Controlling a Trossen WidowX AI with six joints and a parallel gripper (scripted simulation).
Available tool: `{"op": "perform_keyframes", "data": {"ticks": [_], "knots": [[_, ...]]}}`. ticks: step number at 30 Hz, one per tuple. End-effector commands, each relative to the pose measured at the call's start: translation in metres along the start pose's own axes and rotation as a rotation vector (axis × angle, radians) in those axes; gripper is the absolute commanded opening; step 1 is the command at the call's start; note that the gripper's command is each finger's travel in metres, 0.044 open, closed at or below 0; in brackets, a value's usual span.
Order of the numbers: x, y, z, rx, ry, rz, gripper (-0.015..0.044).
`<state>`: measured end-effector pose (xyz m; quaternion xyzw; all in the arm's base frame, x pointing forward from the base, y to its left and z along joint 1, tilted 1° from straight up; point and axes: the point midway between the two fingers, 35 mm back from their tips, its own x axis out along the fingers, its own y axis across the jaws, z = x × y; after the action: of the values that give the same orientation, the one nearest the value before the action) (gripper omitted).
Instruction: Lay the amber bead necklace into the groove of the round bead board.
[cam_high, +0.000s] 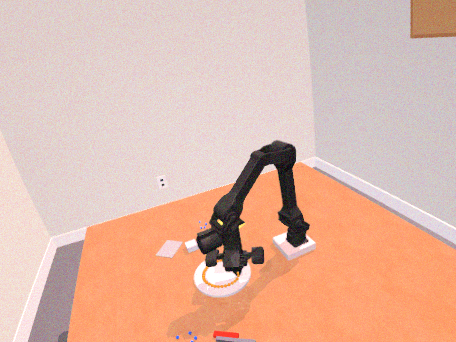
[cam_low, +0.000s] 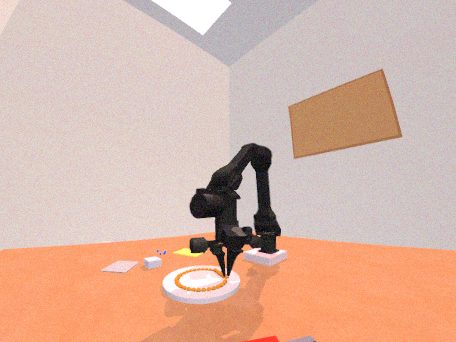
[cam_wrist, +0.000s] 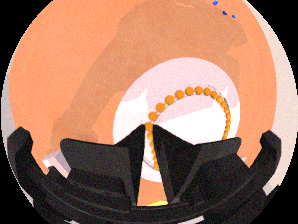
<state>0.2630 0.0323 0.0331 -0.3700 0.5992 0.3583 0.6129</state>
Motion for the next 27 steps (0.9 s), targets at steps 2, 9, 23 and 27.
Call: {"op": "perform_keyframes", "data": {"ticks": [2,9,23,27], "knots": [[0.007,0.001,0.0,0.005,0.002,-0.002,0.0],[0.004,0.001,0.0,0.0,0.001,0.001,0.0131],[-0.001,0.002,0.0,0.003,0.002,0.0,0.044],[-0.002,0.002,0.0,0.005,0.002,-0.002,0.044]]}}
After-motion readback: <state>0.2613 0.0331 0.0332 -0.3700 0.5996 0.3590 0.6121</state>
